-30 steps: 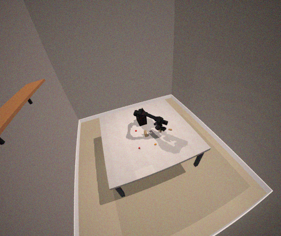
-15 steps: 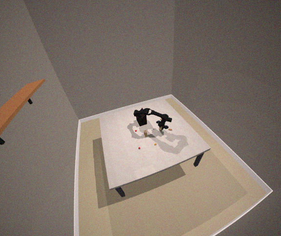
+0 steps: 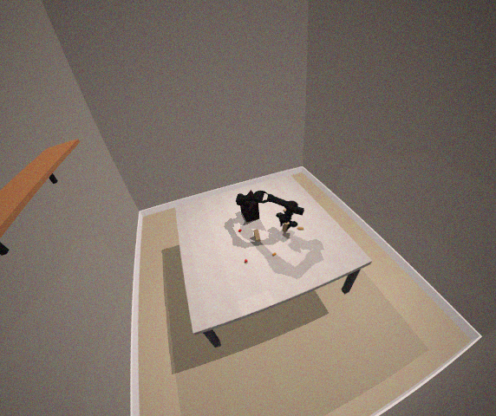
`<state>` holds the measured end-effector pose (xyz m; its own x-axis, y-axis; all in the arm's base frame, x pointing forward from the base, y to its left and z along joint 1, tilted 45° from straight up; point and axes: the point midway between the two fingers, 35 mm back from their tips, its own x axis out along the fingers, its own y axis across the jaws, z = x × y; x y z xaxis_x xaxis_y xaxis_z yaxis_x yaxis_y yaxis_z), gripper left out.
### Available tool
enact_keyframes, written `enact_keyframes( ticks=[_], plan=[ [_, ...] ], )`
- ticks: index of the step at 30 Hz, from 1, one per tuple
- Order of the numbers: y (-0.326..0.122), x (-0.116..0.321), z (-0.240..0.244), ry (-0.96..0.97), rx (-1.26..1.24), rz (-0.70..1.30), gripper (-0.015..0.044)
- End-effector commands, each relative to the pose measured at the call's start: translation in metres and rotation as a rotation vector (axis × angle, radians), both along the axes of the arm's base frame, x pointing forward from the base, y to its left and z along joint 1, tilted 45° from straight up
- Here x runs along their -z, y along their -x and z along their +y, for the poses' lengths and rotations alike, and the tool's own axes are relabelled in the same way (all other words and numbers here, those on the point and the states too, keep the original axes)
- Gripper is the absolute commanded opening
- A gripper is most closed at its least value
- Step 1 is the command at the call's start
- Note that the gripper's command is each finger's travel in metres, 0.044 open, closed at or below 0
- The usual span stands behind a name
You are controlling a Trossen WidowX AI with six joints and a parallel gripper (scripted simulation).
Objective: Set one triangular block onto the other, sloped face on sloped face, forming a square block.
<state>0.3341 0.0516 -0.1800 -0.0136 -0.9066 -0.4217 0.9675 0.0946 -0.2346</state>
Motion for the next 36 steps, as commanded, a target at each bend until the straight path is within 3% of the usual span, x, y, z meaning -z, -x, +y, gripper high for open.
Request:
enact_keyframes(
  ticks=[1, 3, 11, 18, 24, 31, 36],
  plan=[
    [0.000, 0.000, 0.000, -0.003, 0.000, 0.004, 0.0394],
    [0.000, 0.000, 0.000, -0.003, 0.000, 0.004, 0.0440],
    [0.000, -0.001, 0.002, -0.003, -0.002, 0.006, 0.0440],
    [-0.008, -0.070, 0.067, -0.008, -0.067, 0.085, 0.0440],
    [-0.011, -0.070, 0.069, -0.026, -0.074, 0.069, 0.0440],
    [-0.003, -0.051, 0.016, -0.532, 0.237, 0.192, 0.0440],
    [-0.010, -0.052, -0.010, -0.991, 0.287, 0.148, 0.0440]
  ],
)
